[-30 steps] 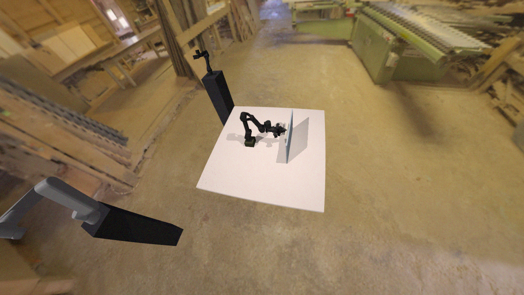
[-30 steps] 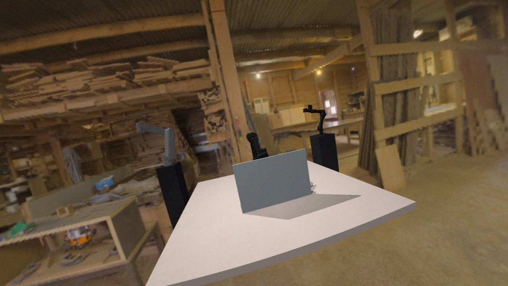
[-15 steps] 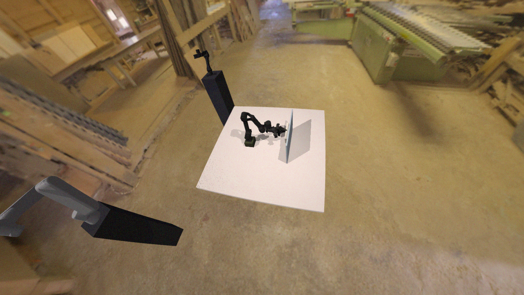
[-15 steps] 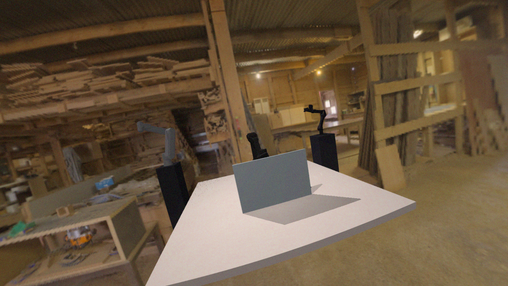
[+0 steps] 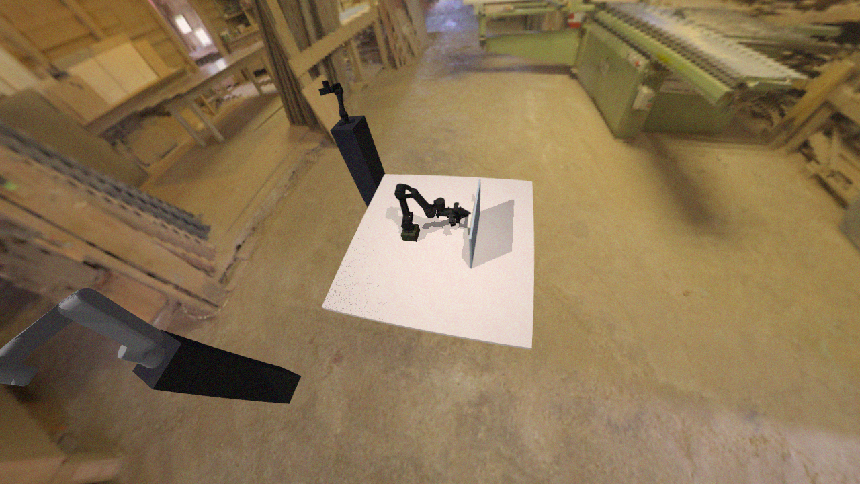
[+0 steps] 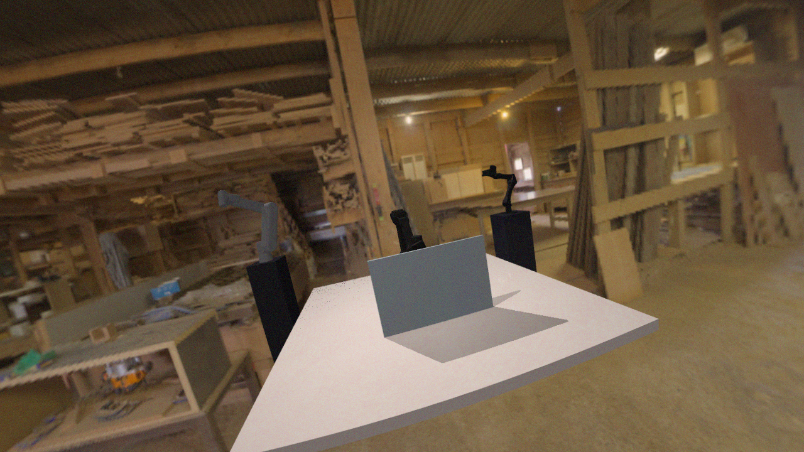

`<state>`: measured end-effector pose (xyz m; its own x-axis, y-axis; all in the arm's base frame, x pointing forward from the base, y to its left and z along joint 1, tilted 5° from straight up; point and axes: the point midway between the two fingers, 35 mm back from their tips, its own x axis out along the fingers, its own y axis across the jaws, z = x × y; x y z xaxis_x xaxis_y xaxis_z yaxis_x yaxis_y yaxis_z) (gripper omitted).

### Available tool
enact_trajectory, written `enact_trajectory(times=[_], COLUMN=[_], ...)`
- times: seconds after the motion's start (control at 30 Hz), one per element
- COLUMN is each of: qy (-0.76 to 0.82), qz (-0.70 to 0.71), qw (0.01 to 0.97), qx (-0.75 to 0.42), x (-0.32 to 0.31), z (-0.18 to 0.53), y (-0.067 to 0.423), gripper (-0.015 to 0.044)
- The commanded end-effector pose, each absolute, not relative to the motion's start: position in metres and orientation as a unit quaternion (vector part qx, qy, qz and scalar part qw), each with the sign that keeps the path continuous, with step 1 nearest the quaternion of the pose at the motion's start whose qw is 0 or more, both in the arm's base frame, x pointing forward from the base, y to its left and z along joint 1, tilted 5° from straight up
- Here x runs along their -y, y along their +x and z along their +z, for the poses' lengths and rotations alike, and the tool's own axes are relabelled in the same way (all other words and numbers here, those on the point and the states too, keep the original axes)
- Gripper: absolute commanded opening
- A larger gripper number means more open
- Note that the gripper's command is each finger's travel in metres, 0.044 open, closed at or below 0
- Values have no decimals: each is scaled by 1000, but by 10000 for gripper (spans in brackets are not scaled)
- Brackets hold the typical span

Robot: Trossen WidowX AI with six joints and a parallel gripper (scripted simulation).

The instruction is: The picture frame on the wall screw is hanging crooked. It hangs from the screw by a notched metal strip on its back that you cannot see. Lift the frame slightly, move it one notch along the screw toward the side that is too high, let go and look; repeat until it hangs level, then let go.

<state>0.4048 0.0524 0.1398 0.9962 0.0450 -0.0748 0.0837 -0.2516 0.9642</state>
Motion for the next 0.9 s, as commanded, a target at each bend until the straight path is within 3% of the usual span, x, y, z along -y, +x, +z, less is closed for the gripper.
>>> enact_trajectory(times=[0.0, 0.87], qy=[783, 738], qz=[-15, -13], qw=[621, 673], qx=[-40, -40], x=[-53, -54], z=[140, 138], y=[405, 405], gripper=[0, 0])
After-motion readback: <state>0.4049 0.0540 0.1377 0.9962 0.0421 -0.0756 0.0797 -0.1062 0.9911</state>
